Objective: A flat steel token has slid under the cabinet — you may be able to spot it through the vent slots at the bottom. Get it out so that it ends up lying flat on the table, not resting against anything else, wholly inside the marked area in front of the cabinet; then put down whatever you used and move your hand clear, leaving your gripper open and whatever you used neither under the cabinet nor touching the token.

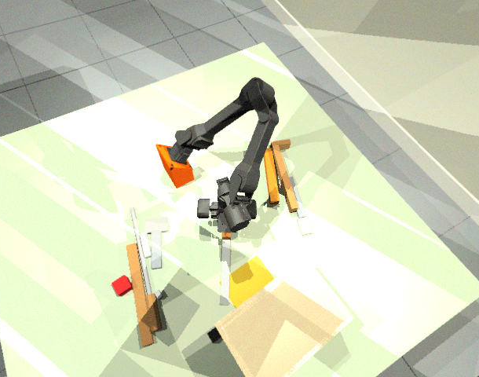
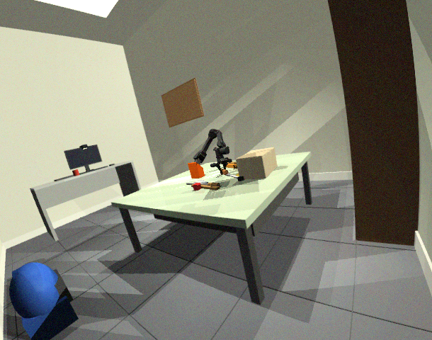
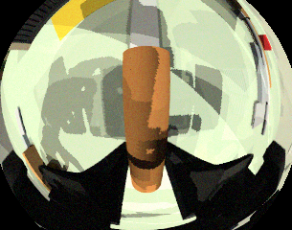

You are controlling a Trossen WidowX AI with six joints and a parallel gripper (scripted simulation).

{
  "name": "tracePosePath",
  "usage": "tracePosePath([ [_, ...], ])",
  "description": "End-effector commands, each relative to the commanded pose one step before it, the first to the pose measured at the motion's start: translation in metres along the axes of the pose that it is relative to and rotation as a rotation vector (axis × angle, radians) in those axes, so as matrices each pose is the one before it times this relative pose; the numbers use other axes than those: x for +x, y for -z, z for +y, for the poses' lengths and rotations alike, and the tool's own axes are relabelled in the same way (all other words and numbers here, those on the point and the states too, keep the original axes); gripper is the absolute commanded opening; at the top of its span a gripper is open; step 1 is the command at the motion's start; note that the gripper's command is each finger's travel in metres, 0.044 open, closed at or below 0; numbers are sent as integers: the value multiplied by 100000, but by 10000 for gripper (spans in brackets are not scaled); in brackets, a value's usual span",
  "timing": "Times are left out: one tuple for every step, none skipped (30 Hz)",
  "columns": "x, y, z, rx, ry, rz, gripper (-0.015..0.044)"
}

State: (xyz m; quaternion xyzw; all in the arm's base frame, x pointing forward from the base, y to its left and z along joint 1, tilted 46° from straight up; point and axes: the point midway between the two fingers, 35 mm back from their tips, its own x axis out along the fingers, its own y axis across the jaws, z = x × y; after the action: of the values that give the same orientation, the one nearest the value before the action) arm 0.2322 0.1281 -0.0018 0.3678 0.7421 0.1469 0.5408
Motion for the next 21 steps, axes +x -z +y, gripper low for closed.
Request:
tracePosePath([
  [-87,347,384,-176,-276,-274,0],
  [0,72,75,1,-3,3,0],
  [0,71,75,1,-2,3,0],
  [0,71,74,1,-2,3,0],
  [0,71,74,1,-2,3,0],
  [0,71,74,1,-2,3,0],
  [0,72,74,1,-3,4,0],
  [0,71,74,1,-2,3,0],
  [0,71,74,1,-2,3,0],
  [0,73,76,1,-3,3,0],
  [0,71,74,1,-2,3,0],
  [0,71,74,1,-2,3,0],
  [0,71,74,1,-2,3,0],
  [0,71,74,1,-2,3,0],
  [0,71,74,1,-2,3,0],
  [0,71,74,1,-3,3,0],
  [0,71,74,1,-3,3,0],
  [0,71,74,1,-3,3,0],
  [0,75,77,1,-3,3,0],
  [0,75,78,1,-3,3,0],
  [0,75,77,1,-3,3,0],
])
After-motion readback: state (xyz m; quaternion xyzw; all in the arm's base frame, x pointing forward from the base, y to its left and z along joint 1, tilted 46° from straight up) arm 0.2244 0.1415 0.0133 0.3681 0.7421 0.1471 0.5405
